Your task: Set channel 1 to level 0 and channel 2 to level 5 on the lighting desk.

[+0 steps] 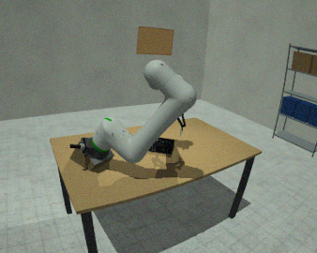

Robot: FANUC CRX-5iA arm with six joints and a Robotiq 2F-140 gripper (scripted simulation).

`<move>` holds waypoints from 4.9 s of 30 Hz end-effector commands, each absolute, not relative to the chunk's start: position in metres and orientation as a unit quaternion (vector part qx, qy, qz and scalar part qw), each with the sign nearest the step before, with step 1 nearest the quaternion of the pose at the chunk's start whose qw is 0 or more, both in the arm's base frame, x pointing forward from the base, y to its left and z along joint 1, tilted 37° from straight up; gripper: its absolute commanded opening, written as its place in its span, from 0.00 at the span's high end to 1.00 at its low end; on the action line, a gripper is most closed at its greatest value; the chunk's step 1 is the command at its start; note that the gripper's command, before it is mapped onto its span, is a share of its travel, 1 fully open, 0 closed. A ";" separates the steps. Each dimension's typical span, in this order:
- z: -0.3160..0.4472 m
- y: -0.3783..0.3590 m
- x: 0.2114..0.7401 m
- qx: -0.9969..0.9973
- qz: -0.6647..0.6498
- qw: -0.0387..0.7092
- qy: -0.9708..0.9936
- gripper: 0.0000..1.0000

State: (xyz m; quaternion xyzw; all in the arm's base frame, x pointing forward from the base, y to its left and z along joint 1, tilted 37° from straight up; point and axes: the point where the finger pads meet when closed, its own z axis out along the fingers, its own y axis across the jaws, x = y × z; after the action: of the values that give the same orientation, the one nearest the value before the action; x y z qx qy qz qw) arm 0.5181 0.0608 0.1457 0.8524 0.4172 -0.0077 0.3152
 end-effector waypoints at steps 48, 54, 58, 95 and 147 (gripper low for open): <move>0.141 0.053 0.527 0.868 0.004 0.316 0.382 1.00; 0.140 0.052 0.527 0.868 0.004 0.316 0.382 1.00; 0.138 0.051 0.528 0.868 0.004 0.316 0.382 1.00; 0.124 0.042 0.532 0.868 0.004 0.316 0.382 1.00; 0.121 0.040 0.533 0.868 0.004 0.316 0.382 1.00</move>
State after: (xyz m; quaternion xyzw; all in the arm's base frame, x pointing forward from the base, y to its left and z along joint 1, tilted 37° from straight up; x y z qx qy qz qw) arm 0.5324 0.0401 0.1221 0.8685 0.3817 0.0039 0.3163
